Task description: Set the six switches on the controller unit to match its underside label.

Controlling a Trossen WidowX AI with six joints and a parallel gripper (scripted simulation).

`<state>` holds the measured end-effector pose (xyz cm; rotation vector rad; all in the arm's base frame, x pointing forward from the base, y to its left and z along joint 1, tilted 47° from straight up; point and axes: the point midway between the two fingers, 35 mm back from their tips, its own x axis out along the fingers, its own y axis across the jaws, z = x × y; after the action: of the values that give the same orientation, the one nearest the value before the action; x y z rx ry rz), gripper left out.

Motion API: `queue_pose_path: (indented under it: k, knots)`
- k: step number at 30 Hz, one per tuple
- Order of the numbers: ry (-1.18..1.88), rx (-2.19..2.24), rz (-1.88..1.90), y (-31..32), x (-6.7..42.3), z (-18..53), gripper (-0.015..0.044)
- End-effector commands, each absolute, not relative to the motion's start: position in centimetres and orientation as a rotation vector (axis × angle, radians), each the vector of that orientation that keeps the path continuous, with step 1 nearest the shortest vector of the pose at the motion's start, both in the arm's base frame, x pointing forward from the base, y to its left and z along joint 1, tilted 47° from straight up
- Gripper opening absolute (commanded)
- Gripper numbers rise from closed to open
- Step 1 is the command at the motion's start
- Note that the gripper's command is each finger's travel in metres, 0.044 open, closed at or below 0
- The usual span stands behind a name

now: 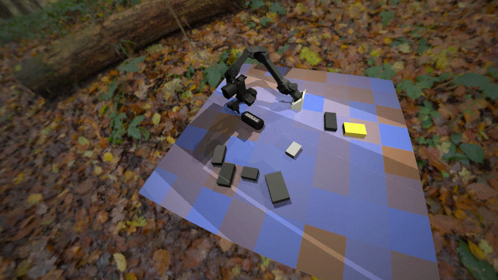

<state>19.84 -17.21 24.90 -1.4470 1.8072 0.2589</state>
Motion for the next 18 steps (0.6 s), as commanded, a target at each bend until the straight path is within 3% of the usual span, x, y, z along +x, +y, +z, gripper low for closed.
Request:
queue_pose_path:
  k: [1, 18]
  knots:
    - [1.811, -1.457, 0.290, -17.2, 19.9, 24.9, 0.0440]
    - [1.809, -1.455, 0.289, -19.0, 19.9, 23.2, 0.0440]
